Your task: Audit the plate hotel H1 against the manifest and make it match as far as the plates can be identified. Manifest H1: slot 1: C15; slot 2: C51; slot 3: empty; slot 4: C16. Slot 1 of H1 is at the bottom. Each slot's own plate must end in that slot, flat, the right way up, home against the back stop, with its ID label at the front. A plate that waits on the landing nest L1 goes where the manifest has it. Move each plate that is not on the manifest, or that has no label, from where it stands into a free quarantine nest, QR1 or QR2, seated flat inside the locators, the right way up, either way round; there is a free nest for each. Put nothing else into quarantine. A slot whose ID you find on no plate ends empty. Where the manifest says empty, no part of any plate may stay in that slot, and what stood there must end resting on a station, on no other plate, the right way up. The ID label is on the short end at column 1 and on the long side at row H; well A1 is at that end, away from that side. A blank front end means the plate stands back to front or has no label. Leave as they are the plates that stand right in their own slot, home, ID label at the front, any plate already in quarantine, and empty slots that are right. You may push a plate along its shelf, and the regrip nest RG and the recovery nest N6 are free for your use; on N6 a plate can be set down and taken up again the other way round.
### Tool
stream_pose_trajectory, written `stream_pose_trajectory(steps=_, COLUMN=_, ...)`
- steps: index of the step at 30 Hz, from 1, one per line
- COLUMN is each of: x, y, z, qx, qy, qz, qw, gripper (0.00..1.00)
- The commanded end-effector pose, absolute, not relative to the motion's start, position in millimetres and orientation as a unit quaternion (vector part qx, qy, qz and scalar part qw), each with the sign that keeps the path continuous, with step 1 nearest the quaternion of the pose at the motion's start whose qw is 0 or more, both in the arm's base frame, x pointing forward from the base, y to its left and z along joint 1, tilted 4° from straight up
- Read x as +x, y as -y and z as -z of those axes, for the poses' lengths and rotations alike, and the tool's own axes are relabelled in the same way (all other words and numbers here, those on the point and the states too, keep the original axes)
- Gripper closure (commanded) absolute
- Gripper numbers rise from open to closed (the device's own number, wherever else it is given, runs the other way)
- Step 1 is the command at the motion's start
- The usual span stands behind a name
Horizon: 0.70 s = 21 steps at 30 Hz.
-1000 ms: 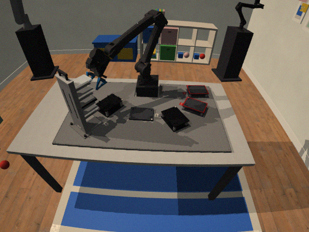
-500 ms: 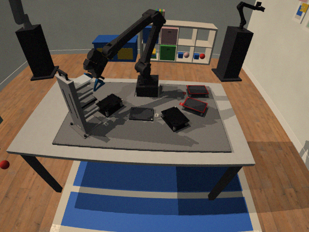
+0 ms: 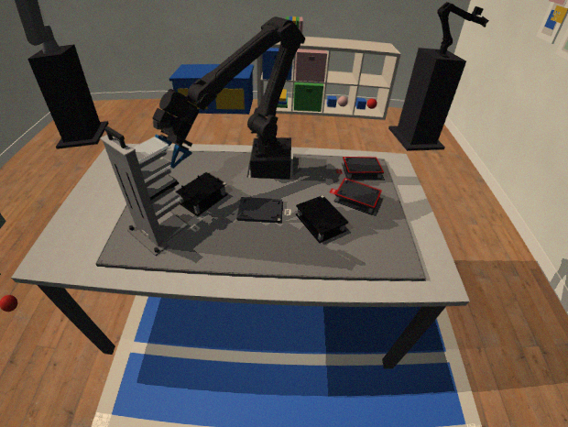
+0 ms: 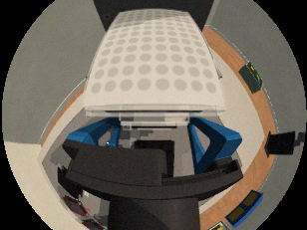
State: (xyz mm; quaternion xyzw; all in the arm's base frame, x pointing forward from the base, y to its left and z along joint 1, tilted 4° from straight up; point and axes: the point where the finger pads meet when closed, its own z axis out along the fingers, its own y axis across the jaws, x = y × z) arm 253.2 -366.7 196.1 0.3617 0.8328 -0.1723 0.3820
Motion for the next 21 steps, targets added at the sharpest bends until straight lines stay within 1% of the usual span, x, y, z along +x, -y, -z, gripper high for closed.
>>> stream_pose_trajectory(steps=1, x=261, y=378, z=-222, qx=0.355, qy=-0.823, qz=0.186, qw=0.402, gripper=0.14)
stream_pose_trajectory(steps=15, x=261, y=378, z=-222, qx=0.355, qy=-0.823, qz=0.186, qw=0.402, gripper=0.14)
stream_pose_trajectory(steps=16, x=269, y=385, z=-233, qx=0.353, qy=-0.820, qz=0.188, qw=0.410, gripper=0.14)
stream_pose_trajectory(steps=19, x=251, y=365, z=-208, qx=0.360, qy=-0.828, qz=0.178, qw=0.390, gripper=0.14)
stream_pose_trajectory(steps=21, x=247, y=364, z=-208, qx=0.361, qy=-0.828, qz=0.179, qw=0.389, gripper=0.14)
